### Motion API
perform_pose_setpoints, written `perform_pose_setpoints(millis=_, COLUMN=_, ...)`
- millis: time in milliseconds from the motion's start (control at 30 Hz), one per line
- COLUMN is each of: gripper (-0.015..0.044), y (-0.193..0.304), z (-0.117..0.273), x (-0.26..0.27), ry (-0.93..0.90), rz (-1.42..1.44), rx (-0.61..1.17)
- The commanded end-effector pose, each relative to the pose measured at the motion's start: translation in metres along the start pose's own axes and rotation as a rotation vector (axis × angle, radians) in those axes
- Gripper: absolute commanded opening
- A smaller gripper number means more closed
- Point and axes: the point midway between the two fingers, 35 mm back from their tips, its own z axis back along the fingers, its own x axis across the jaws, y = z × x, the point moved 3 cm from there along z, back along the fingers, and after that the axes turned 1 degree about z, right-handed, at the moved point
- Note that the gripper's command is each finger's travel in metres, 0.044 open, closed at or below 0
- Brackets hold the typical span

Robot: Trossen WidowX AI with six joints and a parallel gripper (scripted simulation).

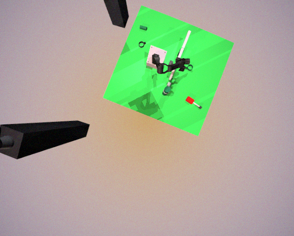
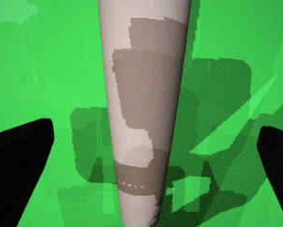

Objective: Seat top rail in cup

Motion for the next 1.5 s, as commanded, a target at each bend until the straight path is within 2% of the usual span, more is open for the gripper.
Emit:
perform_pose_setpoints(millis=0, gripper=0.044, y=0.0, z=-0.008, x=0.002, ry=-0.006, rz=0.008, rx=0.005)
perform_pose_setpoints(millis=900, gripper=0.044, y=0.001, z=-0.049, x=0.004, ry=-0.006, rz=0.011, rx=0.009)
perform_pose_setpoints(millis=1200, gripper=0.0204, y=0.001, z=-0.049, x=0.004, ry=-0.006, rz=0.011, rx=0.009)
perform_pose_setpoints(millis=1467, gripper=0.015, y=0.001, z=-0.049, x=0.004, ry=-0.006, rz=0.011, rx=0.009)
